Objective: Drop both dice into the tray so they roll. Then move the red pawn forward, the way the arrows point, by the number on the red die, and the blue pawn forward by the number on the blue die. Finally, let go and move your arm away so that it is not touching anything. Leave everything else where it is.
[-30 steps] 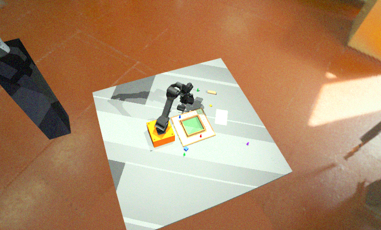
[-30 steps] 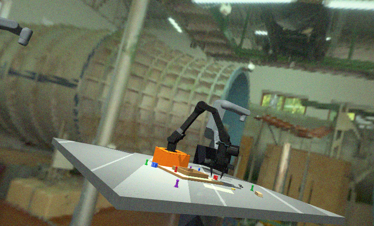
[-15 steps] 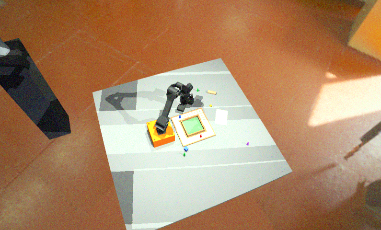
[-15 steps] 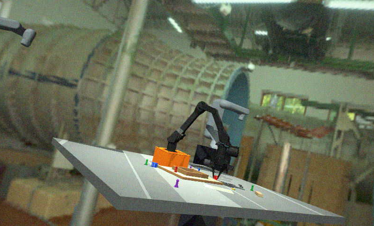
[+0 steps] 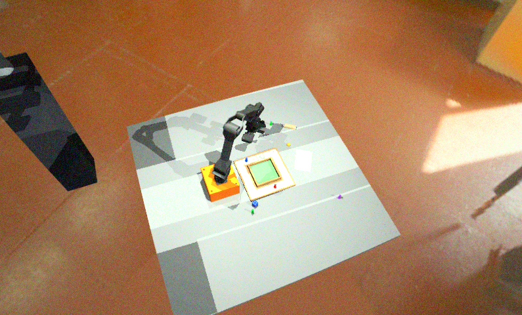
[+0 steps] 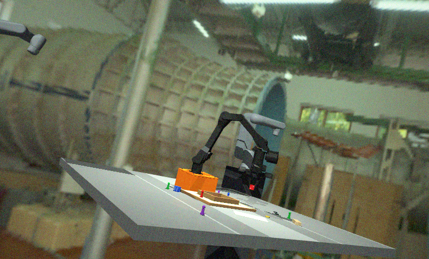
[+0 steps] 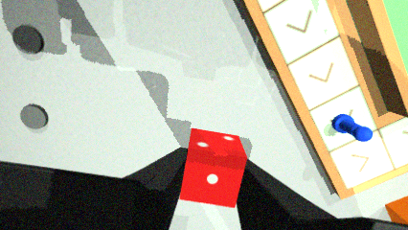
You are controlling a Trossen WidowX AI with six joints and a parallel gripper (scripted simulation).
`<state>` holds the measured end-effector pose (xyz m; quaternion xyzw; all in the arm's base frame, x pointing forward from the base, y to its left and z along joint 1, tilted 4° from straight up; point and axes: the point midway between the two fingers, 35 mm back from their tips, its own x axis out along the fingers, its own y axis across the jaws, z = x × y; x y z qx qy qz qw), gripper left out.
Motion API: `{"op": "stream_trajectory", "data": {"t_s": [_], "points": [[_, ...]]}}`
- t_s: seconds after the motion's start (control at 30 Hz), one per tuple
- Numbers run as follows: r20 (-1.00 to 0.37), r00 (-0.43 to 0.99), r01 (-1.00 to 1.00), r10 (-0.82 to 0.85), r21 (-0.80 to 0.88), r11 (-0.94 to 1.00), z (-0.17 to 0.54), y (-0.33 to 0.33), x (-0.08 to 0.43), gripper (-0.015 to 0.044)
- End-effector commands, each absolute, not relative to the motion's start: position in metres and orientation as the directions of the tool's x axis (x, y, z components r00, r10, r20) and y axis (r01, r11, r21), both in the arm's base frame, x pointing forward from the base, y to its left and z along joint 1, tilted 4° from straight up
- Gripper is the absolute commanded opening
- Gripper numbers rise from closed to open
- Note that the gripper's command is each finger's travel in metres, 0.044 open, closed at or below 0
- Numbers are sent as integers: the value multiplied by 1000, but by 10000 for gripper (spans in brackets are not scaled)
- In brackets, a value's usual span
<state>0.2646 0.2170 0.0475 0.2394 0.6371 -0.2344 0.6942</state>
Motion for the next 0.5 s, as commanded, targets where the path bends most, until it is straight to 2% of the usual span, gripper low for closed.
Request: {"op": "stream_trajectory", "data": {"t_s": [0.0, 0.2, 0.47], "points": [[-997, 74, 634, -19, 32, 772, 76, 216, 257, 0], [-997, 74, 626, -19, 31, 780, 76, 213, 259, 0], [-997, 74, 514, -23, 19, 857, 70, 170, 275, 0]]}}
